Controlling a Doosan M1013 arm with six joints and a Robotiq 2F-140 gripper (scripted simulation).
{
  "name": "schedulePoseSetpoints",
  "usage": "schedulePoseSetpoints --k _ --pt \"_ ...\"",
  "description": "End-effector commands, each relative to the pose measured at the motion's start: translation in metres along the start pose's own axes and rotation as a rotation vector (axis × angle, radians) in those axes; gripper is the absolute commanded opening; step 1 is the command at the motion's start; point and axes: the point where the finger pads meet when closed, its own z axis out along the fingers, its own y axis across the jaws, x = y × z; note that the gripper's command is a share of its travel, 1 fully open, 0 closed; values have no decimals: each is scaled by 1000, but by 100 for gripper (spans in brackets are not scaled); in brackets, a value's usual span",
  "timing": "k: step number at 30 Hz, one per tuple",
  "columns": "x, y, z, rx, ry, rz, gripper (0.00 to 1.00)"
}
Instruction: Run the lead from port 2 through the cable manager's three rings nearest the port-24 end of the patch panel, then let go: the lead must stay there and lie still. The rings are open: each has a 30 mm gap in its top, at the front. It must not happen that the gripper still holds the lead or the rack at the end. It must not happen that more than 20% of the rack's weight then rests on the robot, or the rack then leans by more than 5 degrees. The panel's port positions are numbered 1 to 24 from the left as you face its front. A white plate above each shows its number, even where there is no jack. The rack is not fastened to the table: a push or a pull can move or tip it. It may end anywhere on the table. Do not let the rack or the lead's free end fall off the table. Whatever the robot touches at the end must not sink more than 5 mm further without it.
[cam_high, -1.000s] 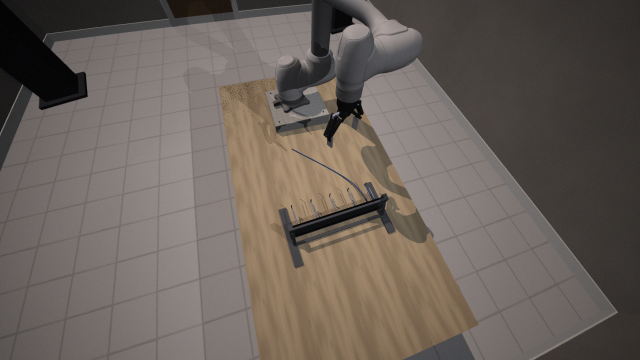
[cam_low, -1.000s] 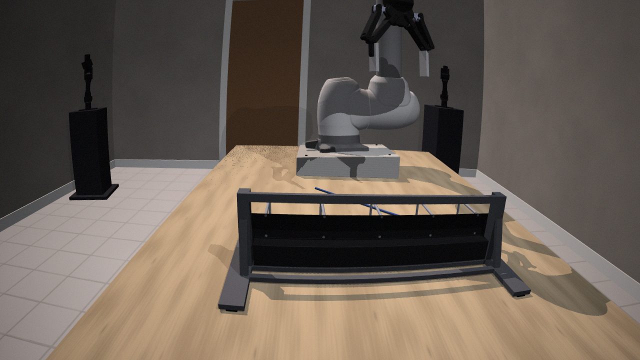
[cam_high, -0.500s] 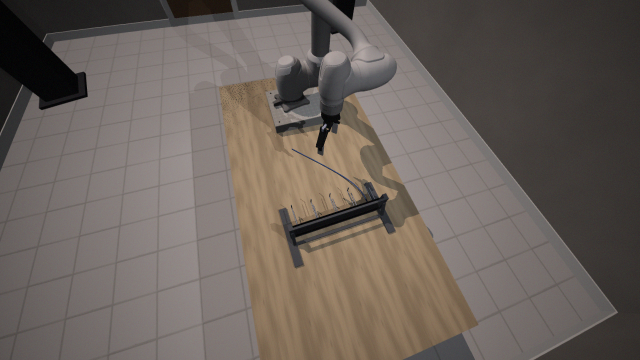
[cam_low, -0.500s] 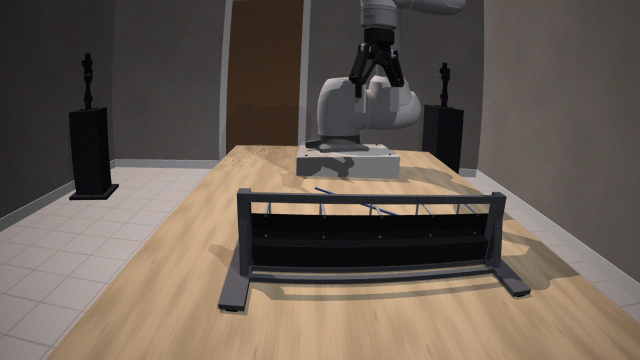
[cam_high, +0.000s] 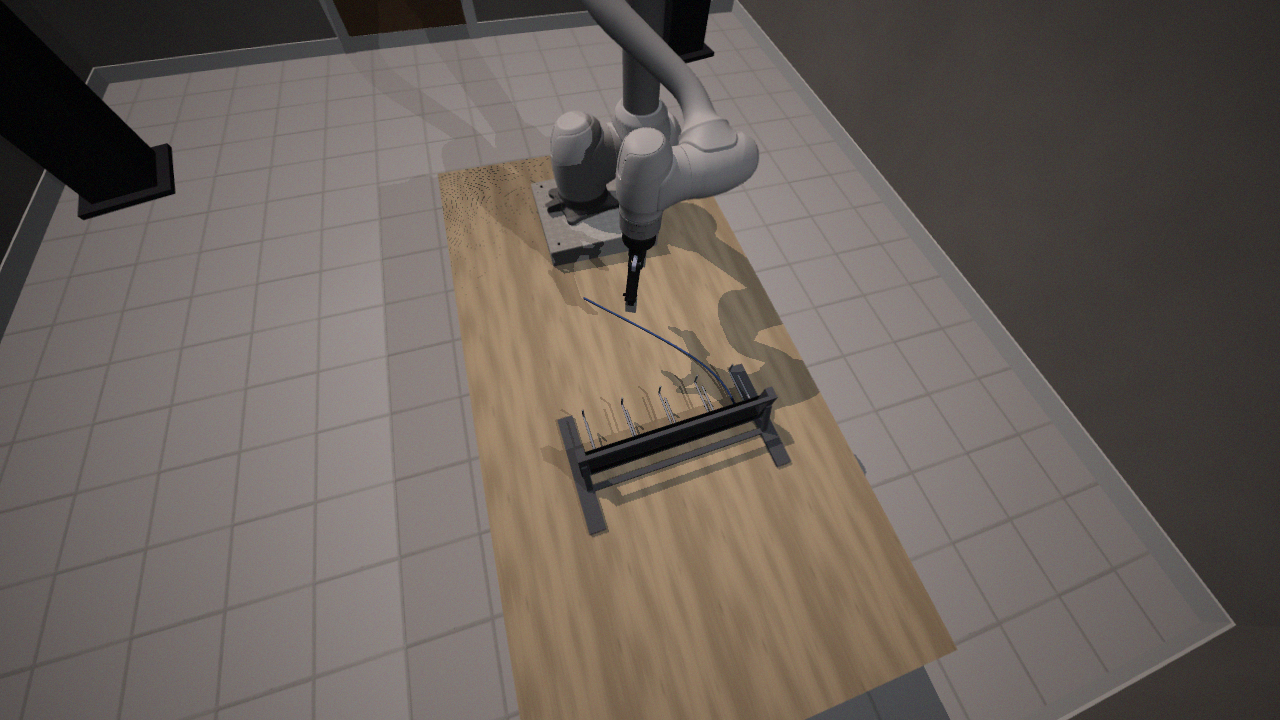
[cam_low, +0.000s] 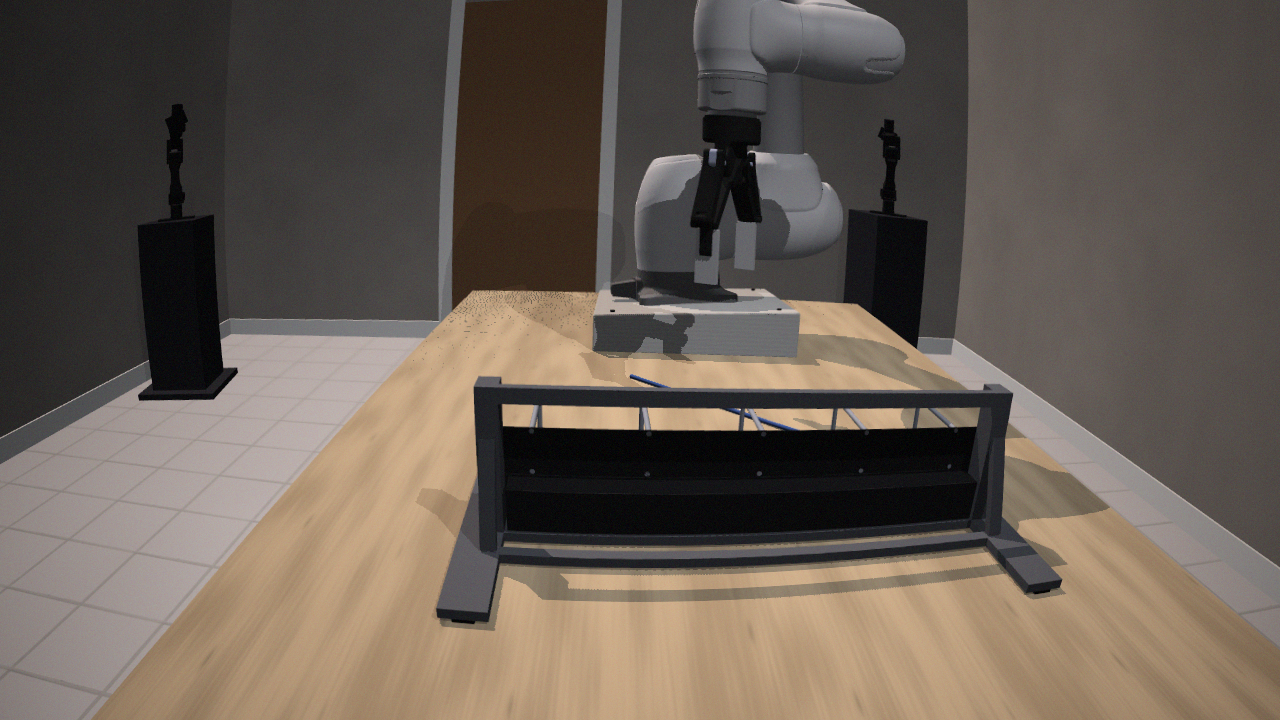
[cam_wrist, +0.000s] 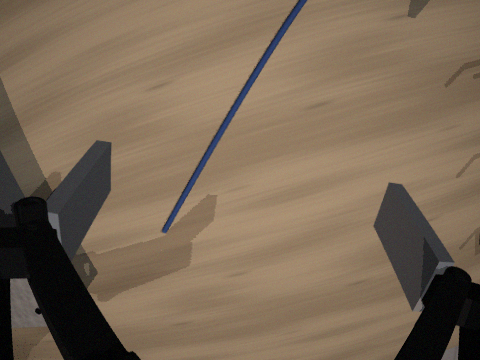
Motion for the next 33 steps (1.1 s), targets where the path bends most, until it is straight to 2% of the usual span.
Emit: schedulePoseSetpoints --k 1,3,4,33 --pt "-3 -3 4 1 0 -18 100" --pt "-3 -3 4 1 0 -18 100" --pt "-3 -3 4 1 0 -18 0" --pt "-3 -3 4 1 0 -18 0"
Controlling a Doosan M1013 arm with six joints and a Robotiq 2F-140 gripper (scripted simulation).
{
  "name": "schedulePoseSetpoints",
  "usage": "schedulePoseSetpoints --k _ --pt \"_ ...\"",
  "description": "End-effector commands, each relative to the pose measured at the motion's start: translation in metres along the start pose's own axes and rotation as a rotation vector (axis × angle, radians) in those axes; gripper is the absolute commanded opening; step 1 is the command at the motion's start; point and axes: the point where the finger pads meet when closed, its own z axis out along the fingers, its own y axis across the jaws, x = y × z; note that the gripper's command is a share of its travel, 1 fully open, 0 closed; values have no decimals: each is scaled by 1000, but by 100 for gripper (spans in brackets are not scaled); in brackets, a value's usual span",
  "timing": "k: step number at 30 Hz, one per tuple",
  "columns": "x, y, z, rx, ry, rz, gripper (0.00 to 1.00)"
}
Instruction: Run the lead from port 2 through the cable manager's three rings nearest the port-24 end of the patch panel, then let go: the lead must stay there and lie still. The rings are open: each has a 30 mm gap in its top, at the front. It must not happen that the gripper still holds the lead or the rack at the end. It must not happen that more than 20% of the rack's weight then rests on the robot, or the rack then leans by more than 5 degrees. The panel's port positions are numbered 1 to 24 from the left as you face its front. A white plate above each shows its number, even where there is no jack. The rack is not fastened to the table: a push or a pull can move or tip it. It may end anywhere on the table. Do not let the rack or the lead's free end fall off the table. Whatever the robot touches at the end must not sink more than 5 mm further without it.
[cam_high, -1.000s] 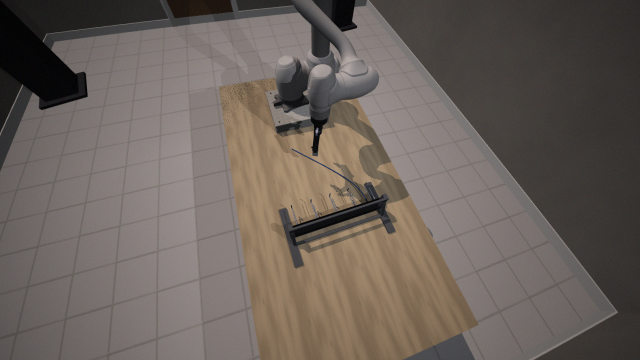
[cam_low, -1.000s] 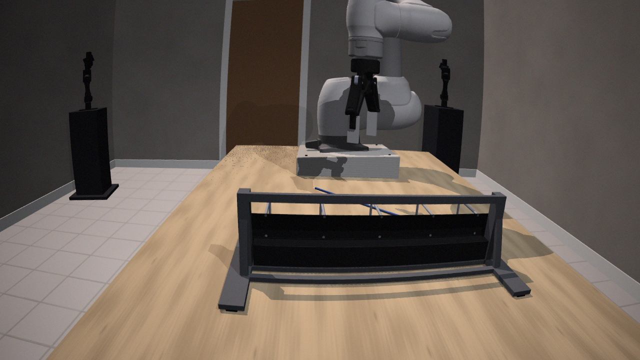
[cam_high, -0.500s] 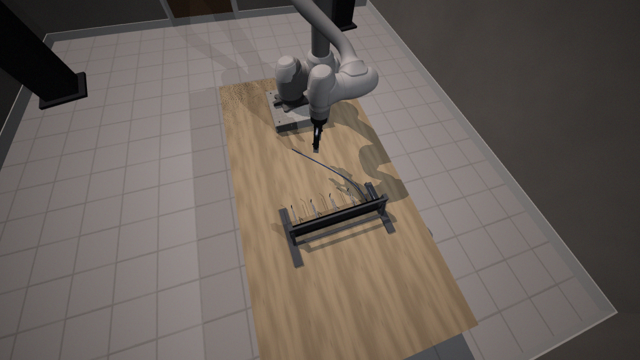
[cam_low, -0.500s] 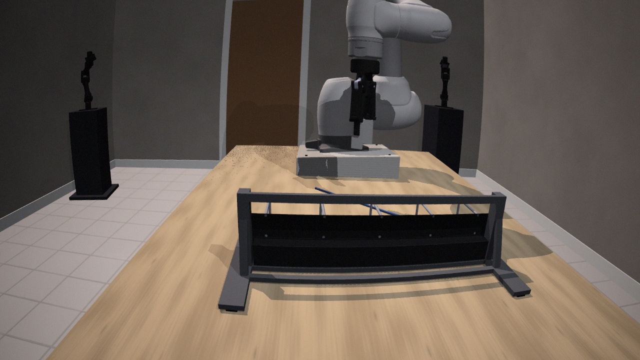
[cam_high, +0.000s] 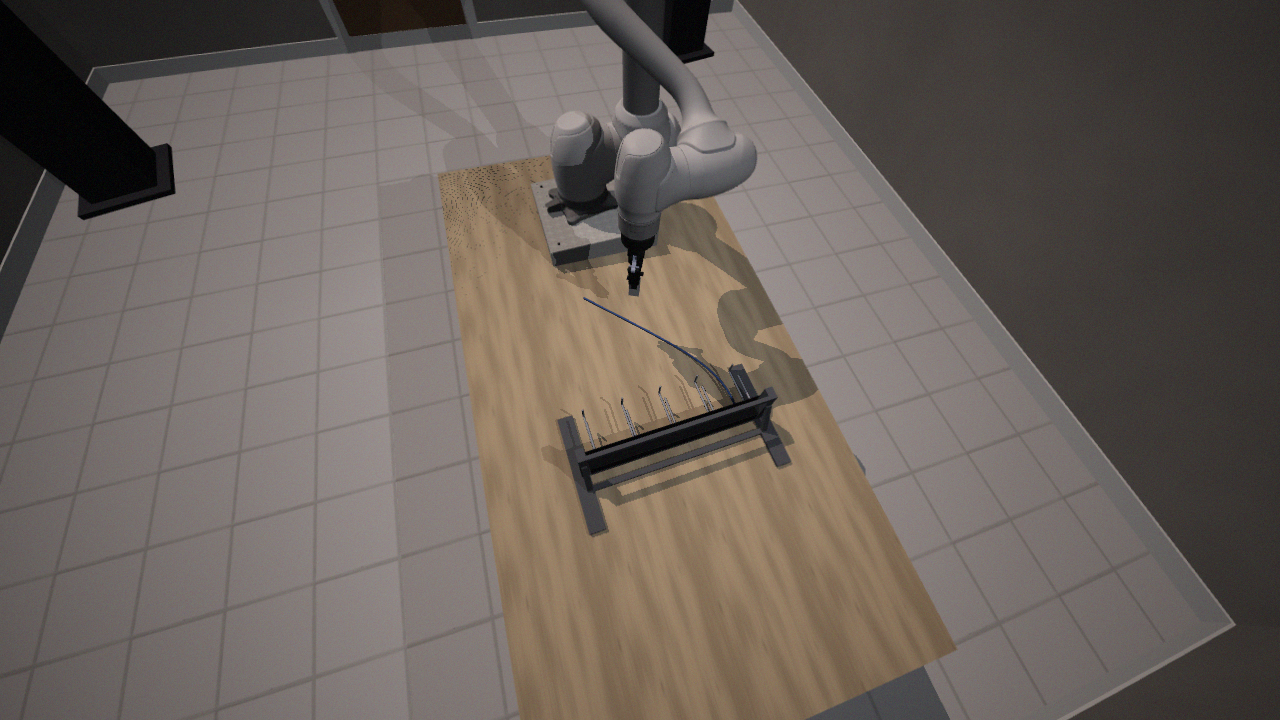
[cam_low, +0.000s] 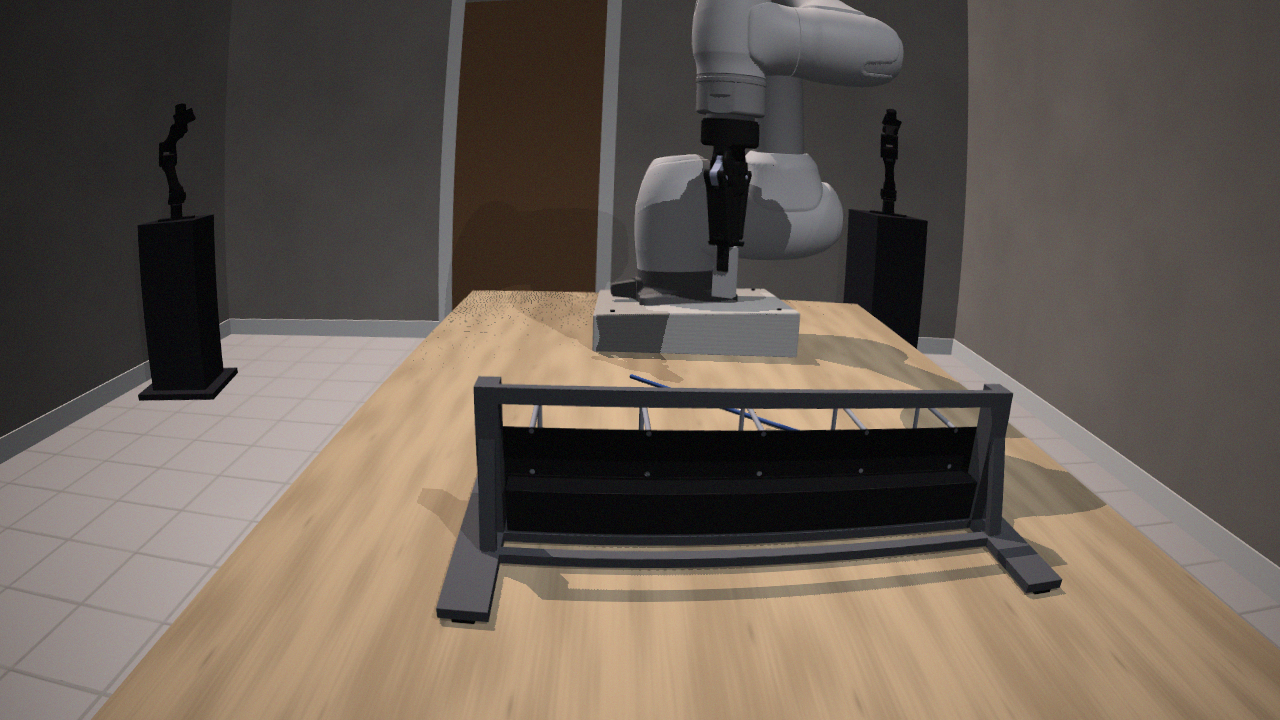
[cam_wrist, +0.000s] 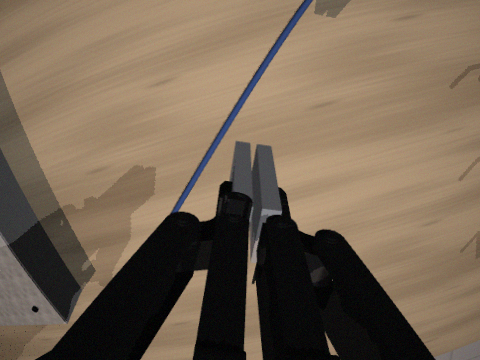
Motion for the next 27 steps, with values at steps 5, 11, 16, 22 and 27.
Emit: schedulePoseSetpoints --k 5,11,16,22,27 --pt "0 0 0 0 0 4 0" --pt "-7 -3 0 0 0 190 0" --pt "-13 -6 0 0 1 377 0" --pt "-14 -6 0 0 1 380 20" --pt "-14 -6 0 0 1 380 20"
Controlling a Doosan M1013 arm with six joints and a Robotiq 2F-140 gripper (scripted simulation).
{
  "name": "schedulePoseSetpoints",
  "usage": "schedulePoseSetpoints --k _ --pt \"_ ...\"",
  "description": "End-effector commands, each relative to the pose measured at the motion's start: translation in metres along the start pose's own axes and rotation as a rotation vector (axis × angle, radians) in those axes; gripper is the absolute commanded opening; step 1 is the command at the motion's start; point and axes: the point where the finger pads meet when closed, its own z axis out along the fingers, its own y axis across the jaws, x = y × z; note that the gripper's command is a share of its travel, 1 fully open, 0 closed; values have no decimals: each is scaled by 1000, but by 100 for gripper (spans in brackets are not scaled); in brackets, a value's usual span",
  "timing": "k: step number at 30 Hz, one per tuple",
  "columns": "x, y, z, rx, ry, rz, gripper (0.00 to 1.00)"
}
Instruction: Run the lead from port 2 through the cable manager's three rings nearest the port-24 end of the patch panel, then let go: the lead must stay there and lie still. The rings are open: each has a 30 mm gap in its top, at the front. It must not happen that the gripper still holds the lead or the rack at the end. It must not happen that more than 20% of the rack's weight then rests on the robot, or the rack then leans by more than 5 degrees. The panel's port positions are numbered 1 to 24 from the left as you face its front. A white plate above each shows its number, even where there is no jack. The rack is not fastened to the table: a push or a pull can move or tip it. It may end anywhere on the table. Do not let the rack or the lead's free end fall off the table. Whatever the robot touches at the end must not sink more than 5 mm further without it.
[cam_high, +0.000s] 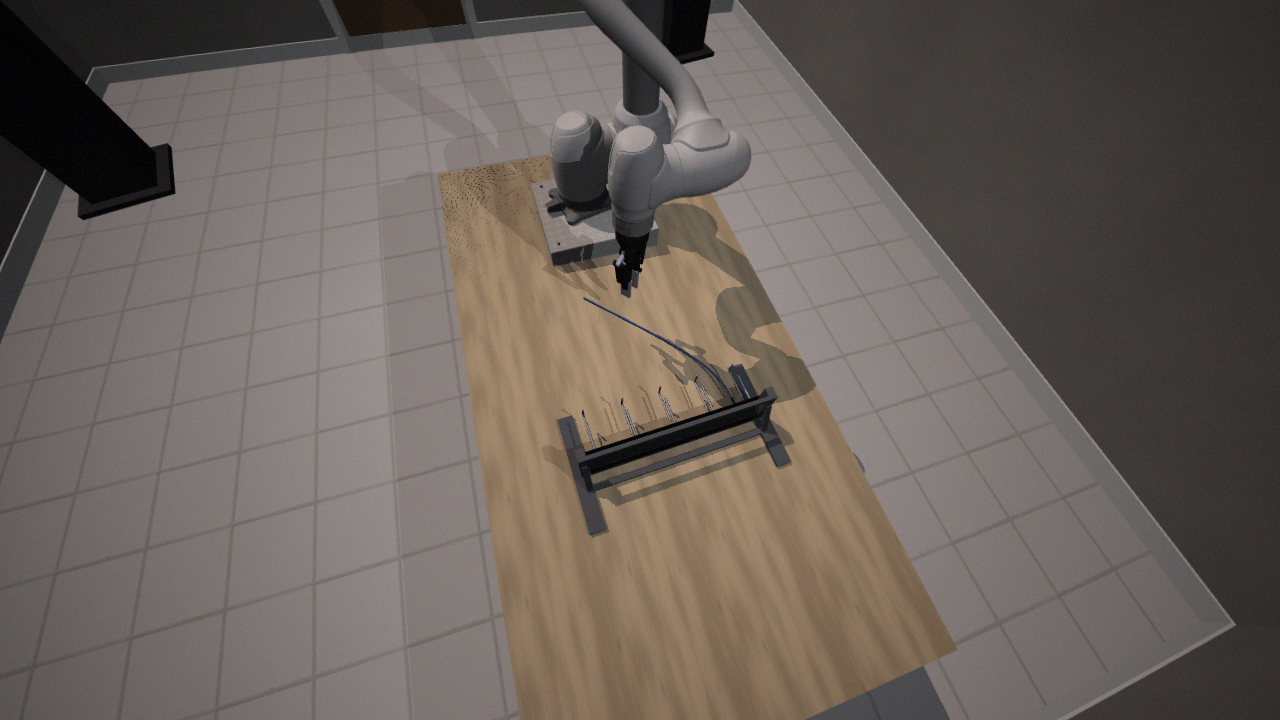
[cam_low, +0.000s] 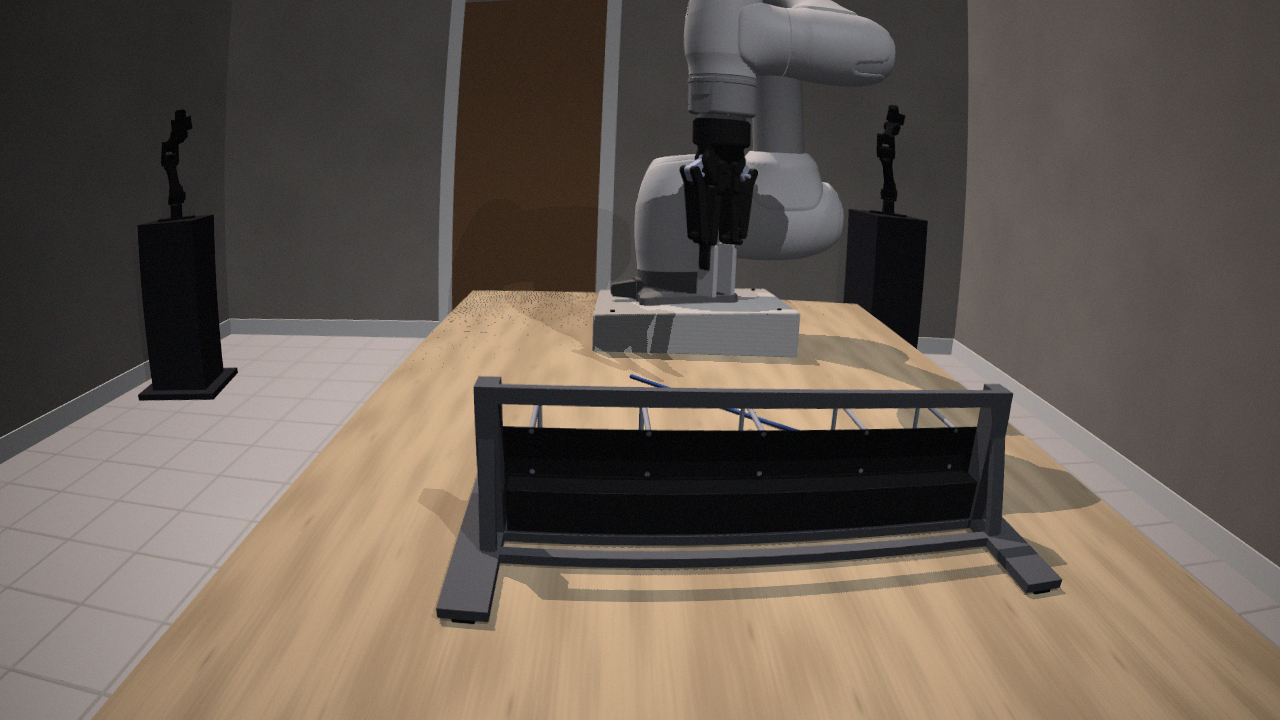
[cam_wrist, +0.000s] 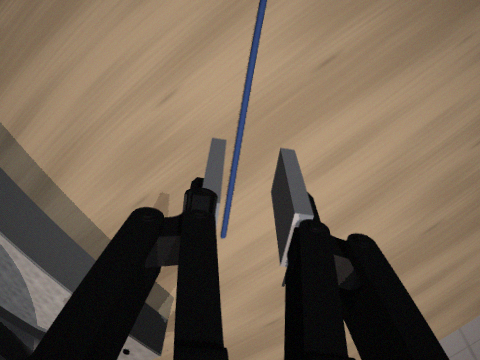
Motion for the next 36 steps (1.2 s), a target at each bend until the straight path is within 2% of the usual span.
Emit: schedulePoseSetpoints --k 1,27,36 --pt "0 0 0 0 0 1 20" --pt "0 0 0 0 0 1 20" --pt "0 0 6 0 0 1 20"
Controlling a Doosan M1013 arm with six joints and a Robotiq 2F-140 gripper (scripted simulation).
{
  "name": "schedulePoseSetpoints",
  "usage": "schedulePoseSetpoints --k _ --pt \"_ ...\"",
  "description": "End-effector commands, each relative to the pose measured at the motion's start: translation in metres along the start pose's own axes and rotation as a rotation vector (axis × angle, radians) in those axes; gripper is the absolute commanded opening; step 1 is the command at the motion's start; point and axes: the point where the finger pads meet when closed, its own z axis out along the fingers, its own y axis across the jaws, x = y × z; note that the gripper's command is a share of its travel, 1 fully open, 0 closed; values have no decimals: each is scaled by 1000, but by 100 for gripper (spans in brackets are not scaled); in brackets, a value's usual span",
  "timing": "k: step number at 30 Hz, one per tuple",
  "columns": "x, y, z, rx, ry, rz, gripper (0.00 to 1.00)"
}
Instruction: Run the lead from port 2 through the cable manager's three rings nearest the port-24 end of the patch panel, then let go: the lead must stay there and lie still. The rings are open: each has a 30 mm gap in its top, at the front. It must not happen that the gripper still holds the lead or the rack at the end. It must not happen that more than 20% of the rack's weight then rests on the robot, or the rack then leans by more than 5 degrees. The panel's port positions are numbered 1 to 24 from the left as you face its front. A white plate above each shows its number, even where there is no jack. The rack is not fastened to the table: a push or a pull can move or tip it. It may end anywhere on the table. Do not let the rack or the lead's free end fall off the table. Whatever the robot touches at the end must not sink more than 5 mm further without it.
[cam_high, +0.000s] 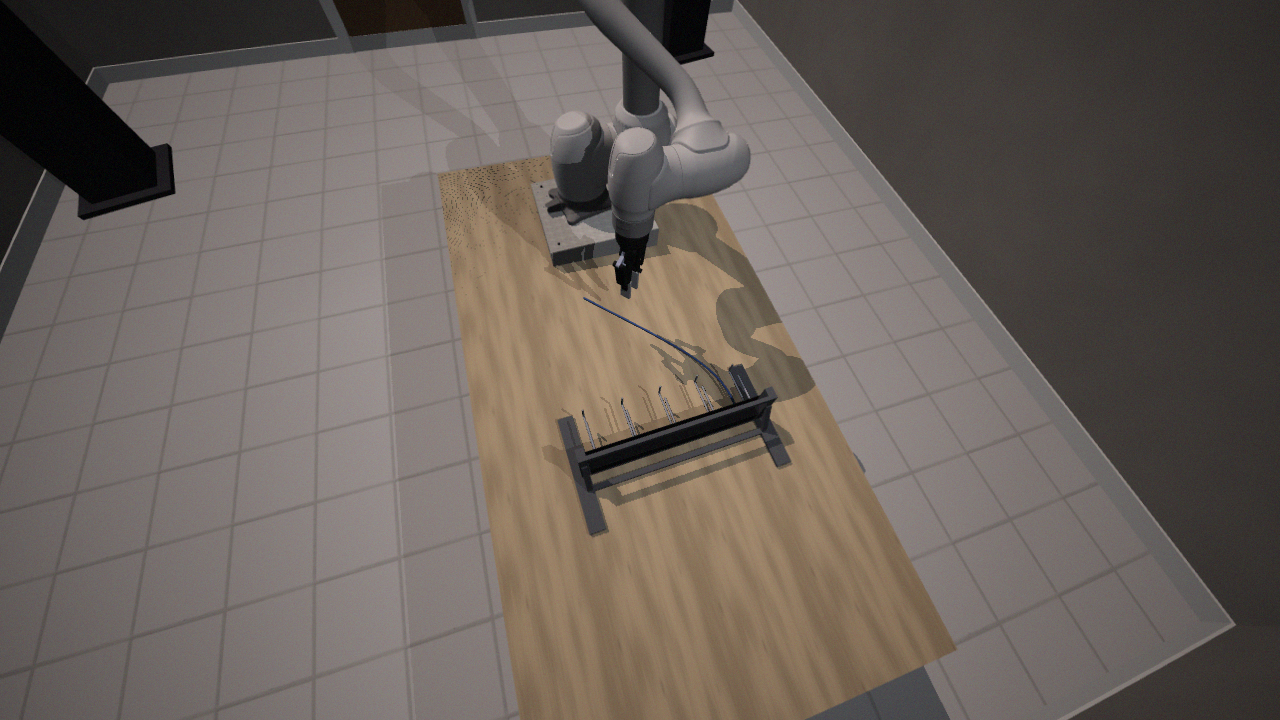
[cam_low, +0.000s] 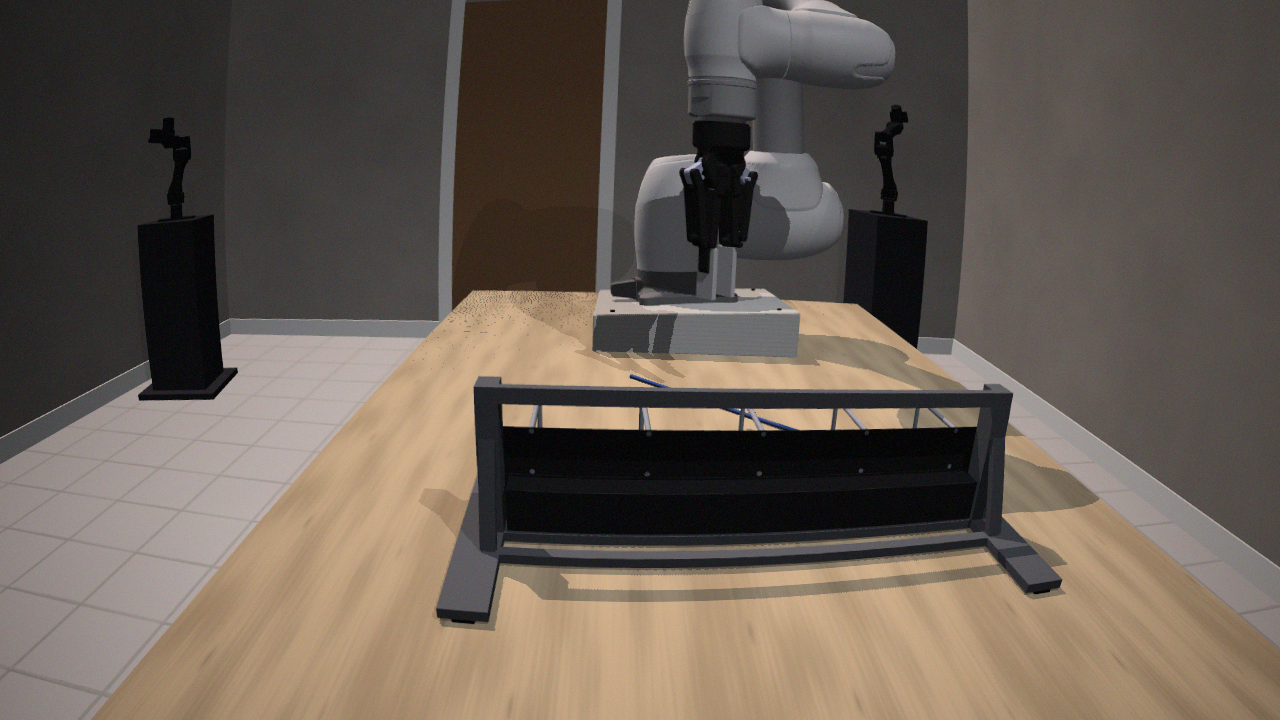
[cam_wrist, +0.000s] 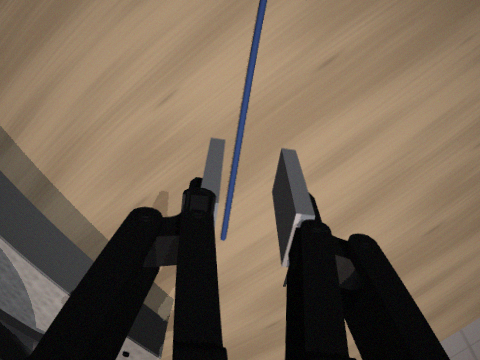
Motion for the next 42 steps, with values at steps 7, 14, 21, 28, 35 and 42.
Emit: schedulePoseSetpoints --k 7,14,21,28,35,42 --pt "0 0 20 0 0 0 20" --pt "0 0 47 0 0 0 20" --pt "0 0 68 0 0 0 20" --pt "0 0 96 0 0 0 20" --pt "0 0 113 0 0 0 20" --pt "0 0 128 0 0 0 20"
